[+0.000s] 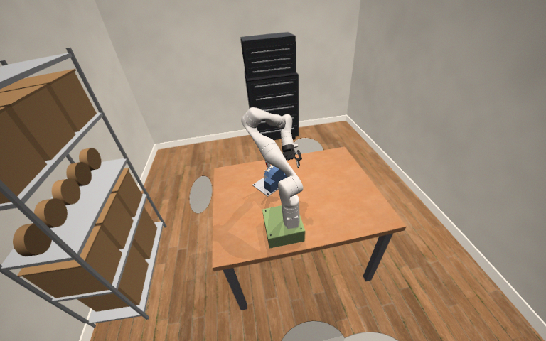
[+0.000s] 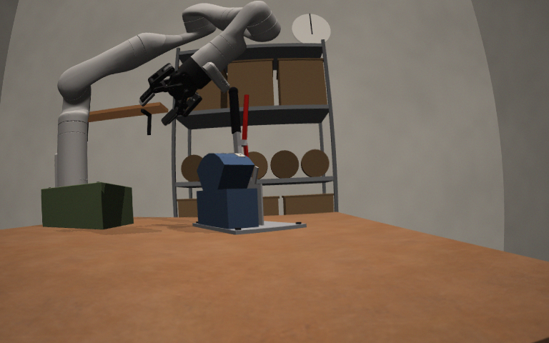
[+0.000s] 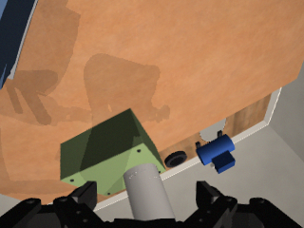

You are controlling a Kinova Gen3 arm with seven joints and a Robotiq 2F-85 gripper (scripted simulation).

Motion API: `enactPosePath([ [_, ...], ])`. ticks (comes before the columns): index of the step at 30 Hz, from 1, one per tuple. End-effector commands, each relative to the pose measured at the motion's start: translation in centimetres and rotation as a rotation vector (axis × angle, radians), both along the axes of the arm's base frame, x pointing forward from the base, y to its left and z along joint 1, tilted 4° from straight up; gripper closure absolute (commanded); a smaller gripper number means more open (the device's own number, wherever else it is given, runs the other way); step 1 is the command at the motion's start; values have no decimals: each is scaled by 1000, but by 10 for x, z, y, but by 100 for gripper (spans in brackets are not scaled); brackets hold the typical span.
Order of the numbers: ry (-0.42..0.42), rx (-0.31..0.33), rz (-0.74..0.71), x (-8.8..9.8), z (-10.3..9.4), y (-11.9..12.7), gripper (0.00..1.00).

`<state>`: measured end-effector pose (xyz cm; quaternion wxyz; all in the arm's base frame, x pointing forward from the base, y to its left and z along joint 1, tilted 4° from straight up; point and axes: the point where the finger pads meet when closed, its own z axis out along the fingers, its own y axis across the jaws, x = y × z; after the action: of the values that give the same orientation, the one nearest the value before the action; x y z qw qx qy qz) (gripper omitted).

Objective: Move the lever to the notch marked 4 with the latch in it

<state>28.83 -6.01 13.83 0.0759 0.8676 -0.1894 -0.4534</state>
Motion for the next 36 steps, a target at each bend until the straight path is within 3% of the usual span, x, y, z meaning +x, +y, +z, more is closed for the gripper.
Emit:
enactPosePath([
  [1,-107,-74,-10,25,7,14,0],
  [7,-358,-209,-112,78,32,47,0],
  [13,-602,-278,-256,129,71,86,0],
  [15,-602,-278,-256,129,71,86,0],
  [20,-749,-286,-374,158,105,115,0],
  [25,-832,-277,-455,174,129,133,0],
  [35,-854,-272,-488,178,137,141,0],
  [36,-854,-272,-488,178,137,141,100],
])
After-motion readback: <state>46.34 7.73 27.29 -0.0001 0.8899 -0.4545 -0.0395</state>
